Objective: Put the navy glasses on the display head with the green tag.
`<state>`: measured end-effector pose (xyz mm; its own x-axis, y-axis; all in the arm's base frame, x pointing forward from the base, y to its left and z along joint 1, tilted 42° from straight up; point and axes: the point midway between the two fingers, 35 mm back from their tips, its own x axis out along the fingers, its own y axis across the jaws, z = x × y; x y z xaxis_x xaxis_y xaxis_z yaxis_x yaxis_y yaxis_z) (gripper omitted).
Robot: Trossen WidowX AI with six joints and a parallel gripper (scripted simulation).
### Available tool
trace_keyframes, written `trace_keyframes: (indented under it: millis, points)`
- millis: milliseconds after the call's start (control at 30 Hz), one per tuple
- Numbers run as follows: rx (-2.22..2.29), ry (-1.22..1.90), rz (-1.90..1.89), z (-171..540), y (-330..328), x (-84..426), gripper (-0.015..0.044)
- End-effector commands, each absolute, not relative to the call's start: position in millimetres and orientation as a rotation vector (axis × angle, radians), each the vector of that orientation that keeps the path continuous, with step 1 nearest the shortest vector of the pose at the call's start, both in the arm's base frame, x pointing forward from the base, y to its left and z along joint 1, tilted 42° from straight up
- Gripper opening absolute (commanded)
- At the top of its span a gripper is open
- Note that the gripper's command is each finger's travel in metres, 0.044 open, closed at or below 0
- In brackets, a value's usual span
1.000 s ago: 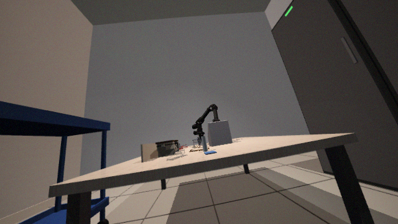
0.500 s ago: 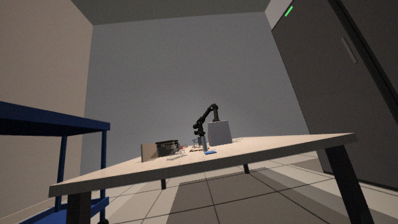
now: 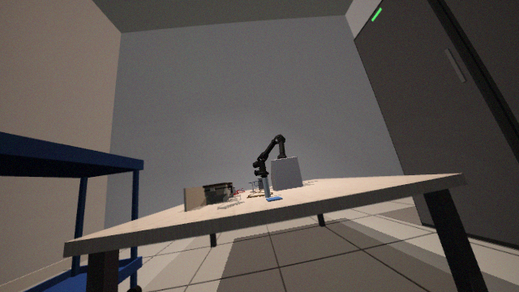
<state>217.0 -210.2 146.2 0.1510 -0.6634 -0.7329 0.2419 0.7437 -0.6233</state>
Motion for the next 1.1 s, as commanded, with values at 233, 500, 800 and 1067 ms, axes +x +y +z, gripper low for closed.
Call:
trace_keyframes:
  millis: [233, 500, 800, 1067]
  points:
    - [-0.407, 1.264, -0.673, 144.7, -209.9, 211.0, 0.0]
    - [-0.407, 1.264, -0.673, 145.4, -210.0, 213.8, 0.0]
    - [-0.407, 1.264, -0.673, 145.6, -210.0, 214.4, 0.0]
    - [-0.406, 1.264, -0.673, 147.0, -210.4, 219.0, 0.0]
